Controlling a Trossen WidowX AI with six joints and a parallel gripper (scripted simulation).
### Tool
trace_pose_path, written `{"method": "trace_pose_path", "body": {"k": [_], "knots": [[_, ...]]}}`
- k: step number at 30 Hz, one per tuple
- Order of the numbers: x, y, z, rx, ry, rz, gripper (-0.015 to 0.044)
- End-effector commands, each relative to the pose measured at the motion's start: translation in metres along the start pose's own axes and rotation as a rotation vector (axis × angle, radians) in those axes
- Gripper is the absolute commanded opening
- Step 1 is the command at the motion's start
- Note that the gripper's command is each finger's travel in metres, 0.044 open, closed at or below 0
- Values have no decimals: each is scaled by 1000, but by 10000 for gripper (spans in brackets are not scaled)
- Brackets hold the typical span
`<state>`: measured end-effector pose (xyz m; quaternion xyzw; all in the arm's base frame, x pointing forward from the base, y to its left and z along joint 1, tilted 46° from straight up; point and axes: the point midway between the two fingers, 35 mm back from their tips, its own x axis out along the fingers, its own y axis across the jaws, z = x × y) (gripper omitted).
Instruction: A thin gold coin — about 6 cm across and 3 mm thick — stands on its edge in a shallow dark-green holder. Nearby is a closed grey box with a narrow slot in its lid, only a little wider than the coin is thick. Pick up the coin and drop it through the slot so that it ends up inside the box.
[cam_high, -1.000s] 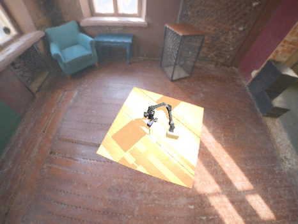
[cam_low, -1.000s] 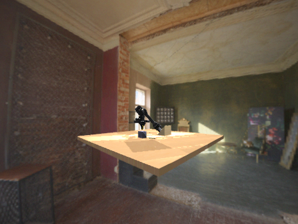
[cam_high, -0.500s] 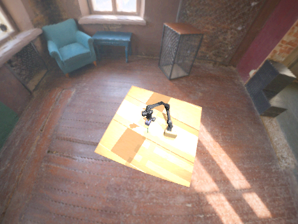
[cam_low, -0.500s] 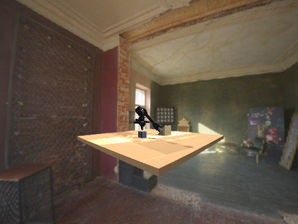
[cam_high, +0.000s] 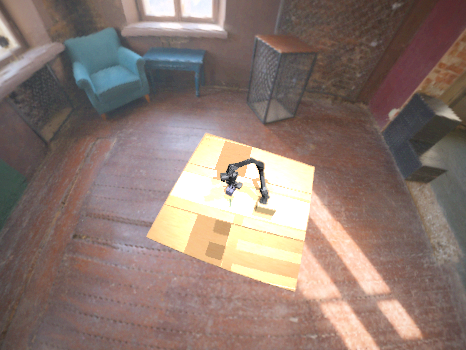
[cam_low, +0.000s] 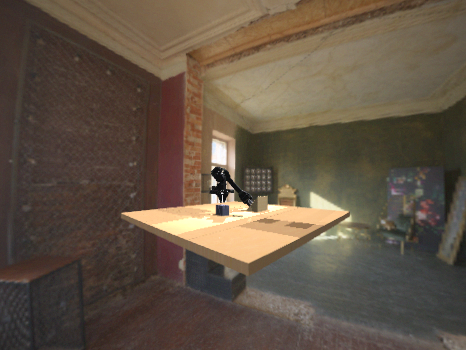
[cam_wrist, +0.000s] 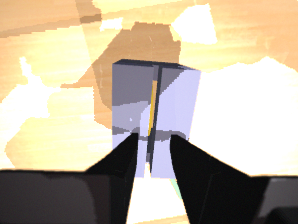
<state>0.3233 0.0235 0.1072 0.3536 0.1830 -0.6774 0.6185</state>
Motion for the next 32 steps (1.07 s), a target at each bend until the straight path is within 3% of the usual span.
{"method": "trace_pose_path", "body": {"k": [1,8,17,19,32], "knots": [[0,0,0,1,0,0,161],[0,0,0,1,0,0,161],[-21,0,0,-5,3,3,397],[-41,-2,-1,-40,19,28,440],[-52,-3,0,-59,27,41,440]]}}
